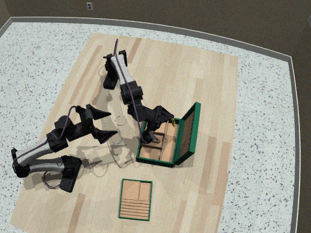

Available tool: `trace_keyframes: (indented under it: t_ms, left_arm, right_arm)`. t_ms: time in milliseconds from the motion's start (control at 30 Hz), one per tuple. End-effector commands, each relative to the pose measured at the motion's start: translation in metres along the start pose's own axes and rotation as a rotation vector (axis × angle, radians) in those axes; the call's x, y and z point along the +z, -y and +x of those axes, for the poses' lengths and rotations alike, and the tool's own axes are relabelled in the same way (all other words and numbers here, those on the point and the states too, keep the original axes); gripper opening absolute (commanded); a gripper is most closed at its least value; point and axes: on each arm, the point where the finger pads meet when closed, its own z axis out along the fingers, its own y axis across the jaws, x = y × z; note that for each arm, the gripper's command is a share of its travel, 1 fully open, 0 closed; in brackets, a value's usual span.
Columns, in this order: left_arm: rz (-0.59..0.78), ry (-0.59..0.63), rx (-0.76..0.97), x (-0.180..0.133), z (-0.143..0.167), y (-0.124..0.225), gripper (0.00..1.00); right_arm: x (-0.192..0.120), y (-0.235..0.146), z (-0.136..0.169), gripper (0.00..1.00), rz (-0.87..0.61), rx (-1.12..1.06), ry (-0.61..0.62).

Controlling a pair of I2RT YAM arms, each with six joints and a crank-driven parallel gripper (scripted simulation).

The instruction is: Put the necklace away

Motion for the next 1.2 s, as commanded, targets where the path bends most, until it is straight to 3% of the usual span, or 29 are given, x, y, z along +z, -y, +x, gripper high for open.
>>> trace_keyframes:
  t_ms: [0,400,800,1167]
  left_arm:
    - [-0.072,0.051,-0.079,-0.008,0.006,-0.026,0.00]
    - [-0.039,0.024,-0.033,0.008,0.012,0.004,0.00]
    - [-0.056,0.036,-0.056,0.004,0.011,-0.007,0.00]
    - [-0.046,0.030,-0.043,0.025,0.023,0.030,0.00]
  right_arm:
    - [-0.001,0.001,-0.025,1.00,-0.006,-0.003,0.039]
    - [-0.001,0.002,-0.029,1.00,0.000,-0.002,0.053]
    - [-0.001,0.002,-0.029,1.00,-0.001,-0.002,0.054]
    - [-0.001,0.002,-0.029,1.00,-0.001,-0.002,0.054]
